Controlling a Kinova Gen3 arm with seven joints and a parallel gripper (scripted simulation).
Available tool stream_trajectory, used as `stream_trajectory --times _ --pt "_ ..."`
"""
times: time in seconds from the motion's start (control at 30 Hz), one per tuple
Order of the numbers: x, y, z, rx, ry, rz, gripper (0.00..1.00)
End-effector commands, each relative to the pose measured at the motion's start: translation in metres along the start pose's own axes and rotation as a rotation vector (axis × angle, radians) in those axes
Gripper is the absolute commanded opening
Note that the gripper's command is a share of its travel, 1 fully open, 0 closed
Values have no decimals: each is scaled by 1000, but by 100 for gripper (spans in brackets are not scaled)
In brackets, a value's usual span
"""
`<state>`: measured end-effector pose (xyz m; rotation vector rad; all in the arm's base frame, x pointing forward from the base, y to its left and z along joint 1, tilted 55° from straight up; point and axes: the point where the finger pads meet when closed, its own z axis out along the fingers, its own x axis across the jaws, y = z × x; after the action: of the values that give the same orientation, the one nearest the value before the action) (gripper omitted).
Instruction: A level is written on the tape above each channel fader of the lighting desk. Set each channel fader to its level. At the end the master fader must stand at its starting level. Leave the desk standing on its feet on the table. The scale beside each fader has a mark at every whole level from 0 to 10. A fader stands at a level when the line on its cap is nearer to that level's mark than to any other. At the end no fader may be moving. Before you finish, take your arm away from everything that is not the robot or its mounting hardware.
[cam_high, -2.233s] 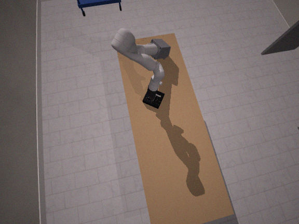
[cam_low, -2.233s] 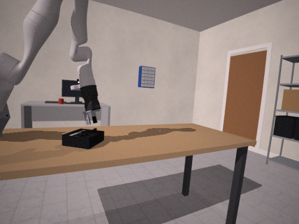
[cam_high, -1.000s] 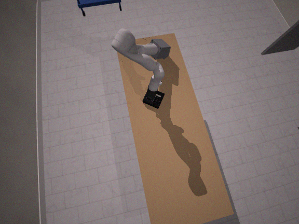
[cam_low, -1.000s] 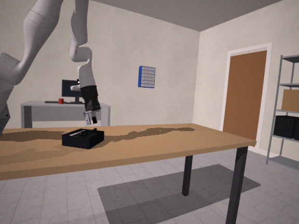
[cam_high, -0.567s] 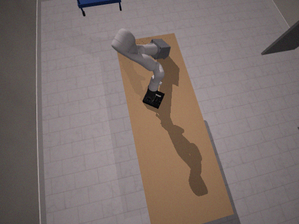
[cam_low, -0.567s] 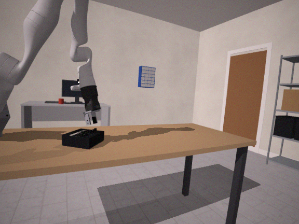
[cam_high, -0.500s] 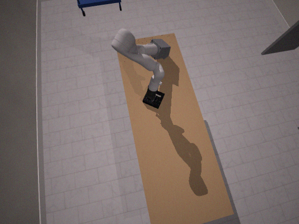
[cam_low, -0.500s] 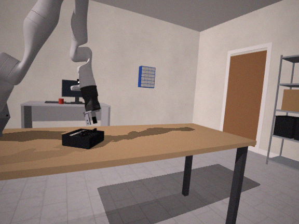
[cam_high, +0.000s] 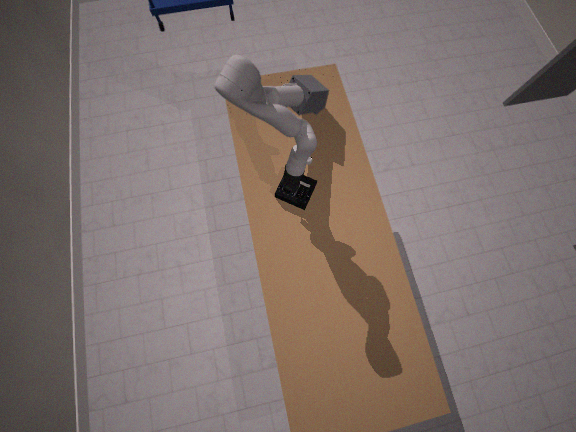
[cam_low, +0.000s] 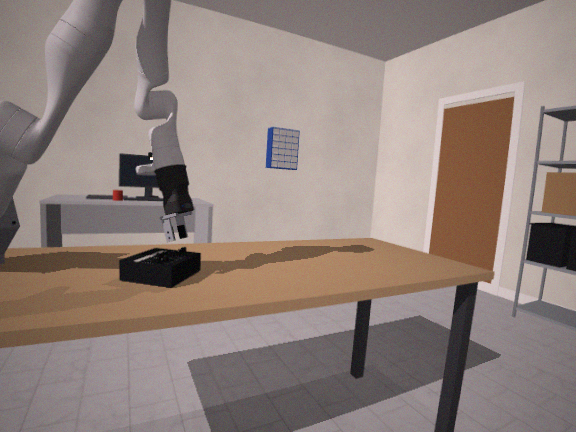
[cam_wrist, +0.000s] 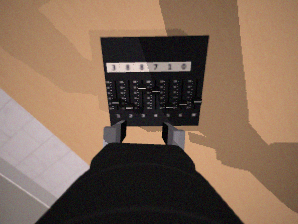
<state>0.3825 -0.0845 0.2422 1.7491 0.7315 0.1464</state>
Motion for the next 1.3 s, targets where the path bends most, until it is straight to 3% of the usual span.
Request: stream_trajectory --times 0.0,0.73,1.27 --pt "0 0 0 0 1 0 100" --pt "0 -1 -2 5 -4 58 100" --pt "2 -7 -12 33 -33 396 100"
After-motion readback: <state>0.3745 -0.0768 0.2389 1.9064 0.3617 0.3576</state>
